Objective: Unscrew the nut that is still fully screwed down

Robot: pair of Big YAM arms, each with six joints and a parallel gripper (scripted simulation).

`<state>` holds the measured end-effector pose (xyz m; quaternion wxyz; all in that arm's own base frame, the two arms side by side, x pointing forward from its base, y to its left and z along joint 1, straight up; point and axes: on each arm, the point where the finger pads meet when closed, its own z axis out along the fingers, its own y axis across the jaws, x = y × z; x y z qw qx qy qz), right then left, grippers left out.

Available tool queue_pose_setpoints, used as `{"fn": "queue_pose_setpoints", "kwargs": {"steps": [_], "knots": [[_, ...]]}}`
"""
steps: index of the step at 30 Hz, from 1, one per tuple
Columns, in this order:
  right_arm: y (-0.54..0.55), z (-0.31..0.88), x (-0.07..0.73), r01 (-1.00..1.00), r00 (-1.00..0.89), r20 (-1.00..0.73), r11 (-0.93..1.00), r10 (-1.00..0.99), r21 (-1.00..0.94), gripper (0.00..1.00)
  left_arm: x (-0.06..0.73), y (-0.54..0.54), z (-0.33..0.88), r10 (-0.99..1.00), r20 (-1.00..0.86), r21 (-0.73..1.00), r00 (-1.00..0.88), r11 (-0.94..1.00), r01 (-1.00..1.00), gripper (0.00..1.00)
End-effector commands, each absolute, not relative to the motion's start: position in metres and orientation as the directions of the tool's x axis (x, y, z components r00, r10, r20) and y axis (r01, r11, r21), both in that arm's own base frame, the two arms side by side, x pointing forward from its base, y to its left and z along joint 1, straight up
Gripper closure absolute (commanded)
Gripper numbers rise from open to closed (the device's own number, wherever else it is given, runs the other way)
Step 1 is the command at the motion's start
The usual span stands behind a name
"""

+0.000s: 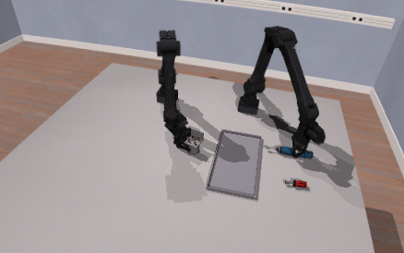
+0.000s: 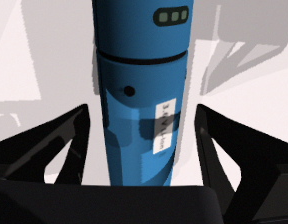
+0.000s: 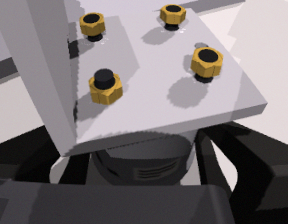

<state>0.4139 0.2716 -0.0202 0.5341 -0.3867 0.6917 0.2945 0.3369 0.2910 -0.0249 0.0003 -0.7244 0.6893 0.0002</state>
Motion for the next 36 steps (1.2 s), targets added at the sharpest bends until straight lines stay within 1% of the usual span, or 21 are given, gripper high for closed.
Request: {"fn": "queue_pose_setpoints", "kwargs": {"steps": [1, 4, 5, 21, 22, 36], "knots": [[0.2736, -0.0164, 0.4182, -0.849, -0.121, -0.969, 0.528, -0.213, -0.010, 0.41, 0.3472, 0.2991, -0.0154, -0.999, -0.020, -0.027, 0.047, -0.046, -0.999, 0.35], [0.2736, -0.0164, 0.4182, -0.849, -0.121, -0.969, 0.528, -0.213, -0.010, 0.41, 0.3472, 0.2991, -0.0154, -0.999, -0.020, -0.027, 0.047, -0.046, -0.999, 0.35], [0.2736, -0.0164, 0.4182, -0.849, -0.121, -0.969, 0.528, -0.213, -0.010, 0.41, 0.3472, 0.2991, -0.0154, -0.999, -0.020, -0.027, 0.047, -0.046, -0.999, 0.45], [0.2736, -0.0164, 0.4182, -0.849, -0.121, -0.969, 0.528, -0.213, -0.010, 0.41, 0.3472, 0.2991, -0.0154, -0.999, -0.020, -0.027, 0.047, -0.046, -0.999, 0.45], [0.2736, -0.0164, 0.4182, -0.849, -0.121, -0.969, 0.528, -0.213, -0.010, 0.41, 0.3472, 0.2991, -0.0154, -0.999, -0.020, -0.027, 0.047, -0.046, -0.999, 0.54], [0.2736, -0.0164, 0.4182, -0.849, -0.121, -0.969, 0.528, -0.213, -0.010, 0.41, 0.3472, 0.2991, -0.0154, -0.999, -0.020, -0.027, 0.047, -0.046, -0.999, 0.54]]}}
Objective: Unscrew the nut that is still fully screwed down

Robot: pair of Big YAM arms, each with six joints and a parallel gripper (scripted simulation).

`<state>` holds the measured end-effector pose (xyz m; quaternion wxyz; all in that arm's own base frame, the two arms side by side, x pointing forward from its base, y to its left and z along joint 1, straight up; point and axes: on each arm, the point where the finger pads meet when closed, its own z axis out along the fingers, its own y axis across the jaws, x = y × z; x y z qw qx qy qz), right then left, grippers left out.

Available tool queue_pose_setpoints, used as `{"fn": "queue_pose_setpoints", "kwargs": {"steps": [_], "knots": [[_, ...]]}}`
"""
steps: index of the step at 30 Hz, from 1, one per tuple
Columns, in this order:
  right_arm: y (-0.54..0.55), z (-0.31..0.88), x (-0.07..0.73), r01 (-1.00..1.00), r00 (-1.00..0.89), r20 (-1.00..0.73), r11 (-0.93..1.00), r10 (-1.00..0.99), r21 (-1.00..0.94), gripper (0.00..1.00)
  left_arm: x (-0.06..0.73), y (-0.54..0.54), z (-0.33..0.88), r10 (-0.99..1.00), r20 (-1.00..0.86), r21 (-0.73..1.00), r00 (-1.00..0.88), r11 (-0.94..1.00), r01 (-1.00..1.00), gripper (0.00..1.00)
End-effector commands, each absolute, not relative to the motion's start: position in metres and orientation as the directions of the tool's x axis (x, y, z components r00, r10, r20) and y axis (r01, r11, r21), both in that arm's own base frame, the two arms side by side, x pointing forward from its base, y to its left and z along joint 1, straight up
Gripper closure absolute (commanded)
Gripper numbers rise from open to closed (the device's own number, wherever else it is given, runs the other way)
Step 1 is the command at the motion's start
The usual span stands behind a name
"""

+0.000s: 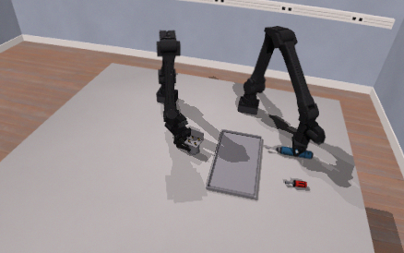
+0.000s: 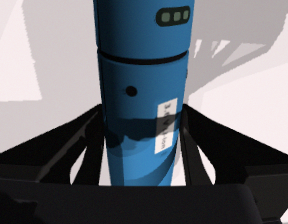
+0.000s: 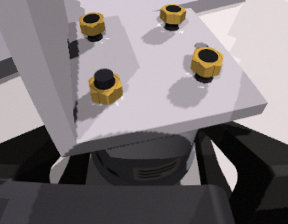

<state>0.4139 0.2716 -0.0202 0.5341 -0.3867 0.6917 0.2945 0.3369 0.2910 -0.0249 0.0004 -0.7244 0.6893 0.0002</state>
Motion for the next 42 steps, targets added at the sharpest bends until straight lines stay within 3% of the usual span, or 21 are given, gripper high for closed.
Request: {"fn": "queue_pose_setpoints", "kwargs": {"steps": [1, 42], "knots": [[0.2736, -0.0164, 0.4182, -0.849, -0.121, -0.969, 0.528, -0.213, -0.010, 0.41, 0.3472, 0.2991, -0.0154, -0.999, -0.020, -0.027, 0.047, -0.046, -0.999, 0.54], [0.2736, -0.0164, 0.4182, -0.849, -0.121, -0.969, 0.528, -0.213, -0.010, 0.41, 0.3472, 0.2991, -0.0154, -0.999, -0.020, -0.027, 0.047, -0.046, -0.999, 0.57]]}}
